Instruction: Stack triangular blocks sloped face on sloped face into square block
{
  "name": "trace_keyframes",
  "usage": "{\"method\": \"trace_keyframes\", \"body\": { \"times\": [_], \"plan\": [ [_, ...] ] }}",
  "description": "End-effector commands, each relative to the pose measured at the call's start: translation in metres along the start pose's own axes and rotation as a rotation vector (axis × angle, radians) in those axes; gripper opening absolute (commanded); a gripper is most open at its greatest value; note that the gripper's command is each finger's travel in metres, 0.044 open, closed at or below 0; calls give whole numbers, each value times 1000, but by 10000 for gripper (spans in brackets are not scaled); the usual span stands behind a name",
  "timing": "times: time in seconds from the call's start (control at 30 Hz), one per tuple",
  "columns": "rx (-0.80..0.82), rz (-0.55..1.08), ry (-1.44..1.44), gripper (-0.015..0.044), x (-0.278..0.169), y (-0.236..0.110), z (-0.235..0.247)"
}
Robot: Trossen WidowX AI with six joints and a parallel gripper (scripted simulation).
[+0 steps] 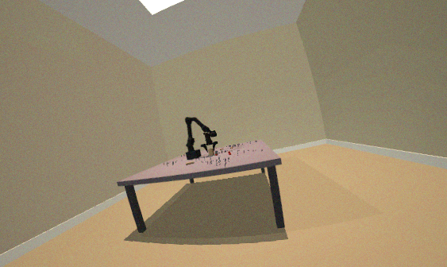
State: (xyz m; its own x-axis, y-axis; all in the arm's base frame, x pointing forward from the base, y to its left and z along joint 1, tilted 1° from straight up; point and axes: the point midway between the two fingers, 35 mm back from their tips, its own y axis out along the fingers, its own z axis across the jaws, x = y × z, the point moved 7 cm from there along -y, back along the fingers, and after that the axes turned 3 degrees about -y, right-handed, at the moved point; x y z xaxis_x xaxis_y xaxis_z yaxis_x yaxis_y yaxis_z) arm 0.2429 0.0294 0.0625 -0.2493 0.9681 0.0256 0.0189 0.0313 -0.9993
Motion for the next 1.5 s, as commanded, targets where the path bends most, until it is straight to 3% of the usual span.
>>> {"method": "trace_keyframes", "body": {
  "times": [0.0,0.23,0.47,0.53,1.47],
  "plan": [
    [0,0,0,440,0,0,0],
    [-1,0,0,440,0,-3,-1],
    [-1,0,0,440,0,-100,-3],
    [-1,0,0,440,0,-111,0],
    [-14,2,5,440,0,-104,-3]
  ]
}}
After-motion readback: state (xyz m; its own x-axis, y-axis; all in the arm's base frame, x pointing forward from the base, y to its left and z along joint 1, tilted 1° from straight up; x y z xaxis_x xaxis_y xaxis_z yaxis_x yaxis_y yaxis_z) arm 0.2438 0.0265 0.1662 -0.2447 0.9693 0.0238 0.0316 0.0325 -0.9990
